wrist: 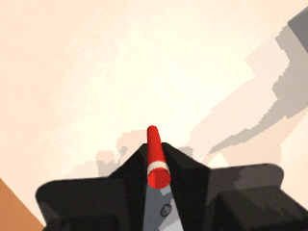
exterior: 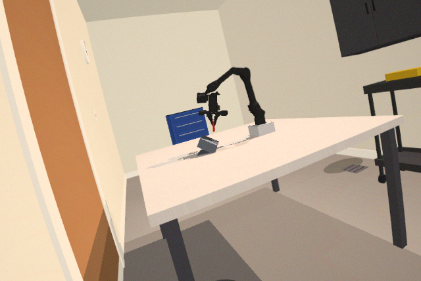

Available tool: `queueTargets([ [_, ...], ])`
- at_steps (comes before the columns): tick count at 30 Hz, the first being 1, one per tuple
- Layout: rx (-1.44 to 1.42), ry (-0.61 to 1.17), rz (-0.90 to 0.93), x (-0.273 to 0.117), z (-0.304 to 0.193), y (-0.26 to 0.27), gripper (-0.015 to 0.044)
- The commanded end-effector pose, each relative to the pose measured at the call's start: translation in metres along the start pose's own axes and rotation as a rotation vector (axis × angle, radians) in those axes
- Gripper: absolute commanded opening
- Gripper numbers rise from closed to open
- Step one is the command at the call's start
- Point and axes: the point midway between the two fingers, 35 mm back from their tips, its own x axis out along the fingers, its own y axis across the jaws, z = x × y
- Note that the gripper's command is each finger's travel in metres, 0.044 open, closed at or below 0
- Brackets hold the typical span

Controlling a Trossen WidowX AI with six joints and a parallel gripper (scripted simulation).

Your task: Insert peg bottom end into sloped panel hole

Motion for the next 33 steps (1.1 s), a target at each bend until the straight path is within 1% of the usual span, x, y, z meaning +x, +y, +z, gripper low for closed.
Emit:
queueTargets([
  [1,-0.007,-0.006,0.013,-0.001,-0.004,-0.003,0.0],
  [33,-0.057,0.009,0.119,-0.014,-0.041,-0.017,0.0],
])
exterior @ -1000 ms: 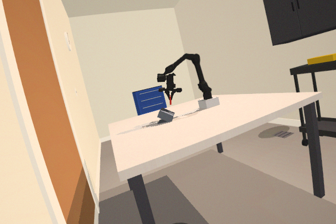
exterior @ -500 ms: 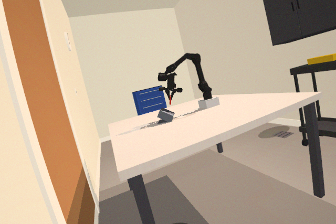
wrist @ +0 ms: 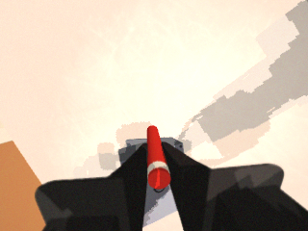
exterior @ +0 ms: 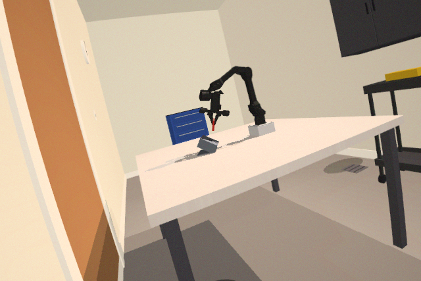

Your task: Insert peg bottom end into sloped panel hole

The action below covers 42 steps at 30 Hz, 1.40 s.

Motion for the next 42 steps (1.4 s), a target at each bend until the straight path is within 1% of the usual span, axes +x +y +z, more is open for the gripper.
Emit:
queueTargets([
  [1,-0.006,-0.003,0.014,-0.001,-0.004,-0.003,0.0],
  [42,-0.055,0.051,0.148,-0.024,-0.05,-0.024,0.0],
])
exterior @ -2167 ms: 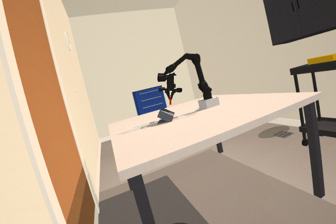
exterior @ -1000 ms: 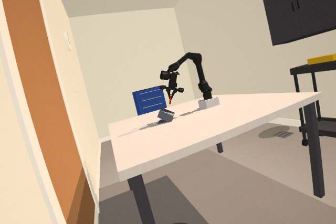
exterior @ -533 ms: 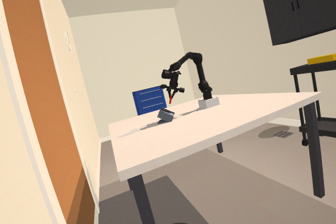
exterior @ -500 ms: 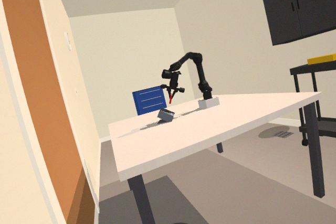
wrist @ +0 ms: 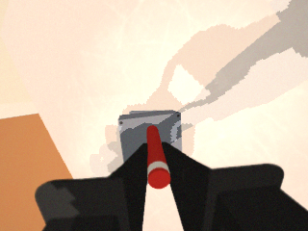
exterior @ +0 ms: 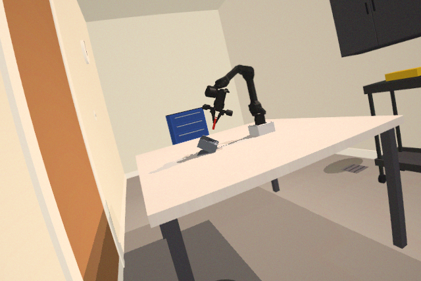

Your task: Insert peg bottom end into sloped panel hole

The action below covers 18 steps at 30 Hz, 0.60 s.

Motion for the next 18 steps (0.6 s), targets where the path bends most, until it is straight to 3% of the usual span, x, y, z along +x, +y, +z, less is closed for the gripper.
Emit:
queueTargets([
  [1,-0.005,0.002,0.014,-0.002,-0.004,-0.003,0.0],
  [18,-0.019,0.034,0.068,-0.013,-0.023,-0.012,0.0],
])
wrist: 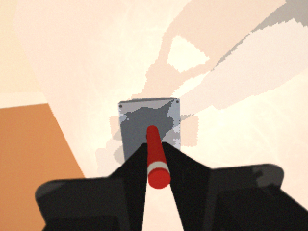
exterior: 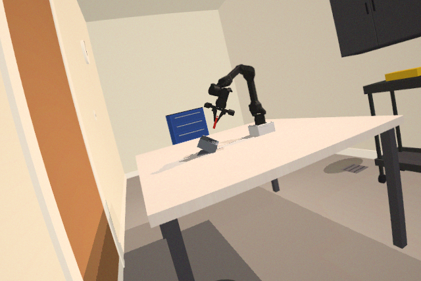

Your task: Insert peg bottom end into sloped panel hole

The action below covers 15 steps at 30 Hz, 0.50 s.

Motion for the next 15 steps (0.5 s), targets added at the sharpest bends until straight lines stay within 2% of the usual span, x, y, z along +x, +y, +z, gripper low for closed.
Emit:
queueTargets([
  [1,-0.004,0.003,0.014,-0.002,-0.004,-0.003,0.0],
  [15,-0.013,0.033,0.054,-0.011,-0.018,-0.01,0.0],
])
